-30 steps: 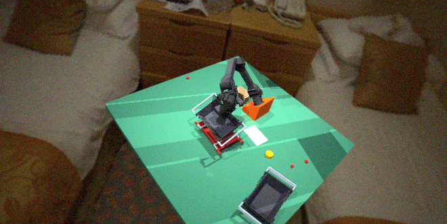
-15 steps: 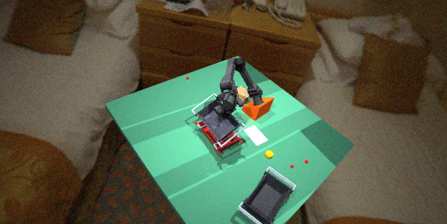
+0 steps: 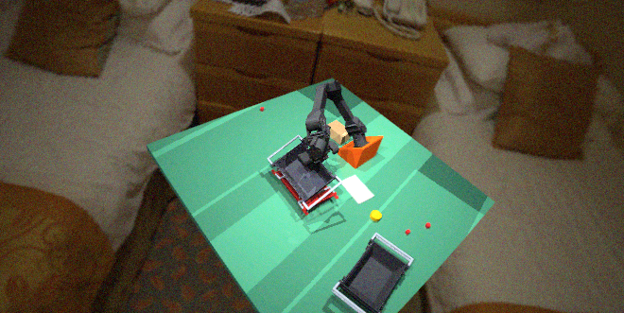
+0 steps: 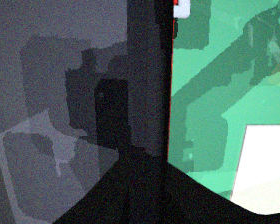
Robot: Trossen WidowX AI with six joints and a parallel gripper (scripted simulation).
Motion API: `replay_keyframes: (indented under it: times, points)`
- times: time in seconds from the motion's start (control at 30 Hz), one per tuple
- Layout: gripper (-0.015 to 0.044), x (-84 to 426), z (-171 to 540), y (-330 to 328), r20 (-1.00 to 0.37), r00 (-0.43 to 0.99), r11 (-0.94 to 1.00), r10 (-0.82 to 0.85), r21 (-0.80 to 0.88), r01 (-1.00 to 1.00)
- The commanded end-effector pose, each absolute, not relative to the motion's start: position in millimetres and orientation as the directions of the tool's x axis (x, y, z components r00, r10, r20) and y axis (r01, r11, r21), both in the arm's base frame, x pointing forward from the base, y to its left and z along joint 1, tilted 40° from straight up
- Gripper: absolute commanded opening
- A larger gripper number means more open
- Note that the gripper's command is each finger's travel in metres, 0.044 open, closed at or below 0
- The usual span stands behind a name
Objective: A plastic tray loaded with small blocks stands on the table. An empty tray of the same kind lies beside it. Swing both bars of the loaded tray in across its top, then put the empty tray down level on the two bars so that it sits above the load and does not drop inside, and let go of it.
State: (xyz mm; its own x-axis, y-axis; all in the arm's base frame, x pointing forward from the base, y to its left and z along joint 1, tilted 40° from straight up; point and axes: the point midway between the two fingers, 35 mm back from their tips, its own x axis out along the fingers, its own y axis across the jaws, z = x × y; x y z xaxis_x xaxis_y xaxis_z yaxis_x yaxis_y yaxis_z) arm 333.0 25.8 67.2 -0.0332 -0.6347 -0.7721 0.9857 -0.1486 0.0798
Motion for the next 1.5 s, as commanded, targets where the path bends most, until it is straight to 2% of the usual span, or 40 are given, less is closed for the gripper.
replay_keyframes:
  times: [0.0,1.47]
  points:
    - [0.0,335.3,66.8,26.0,-0.771,-0.008,-0.131,-0.637,0.098,0.987]
    - [0.0,316.0,34.1,3.1,-0.769,-0.009,-0.131,-0.639,0.097,0.987]
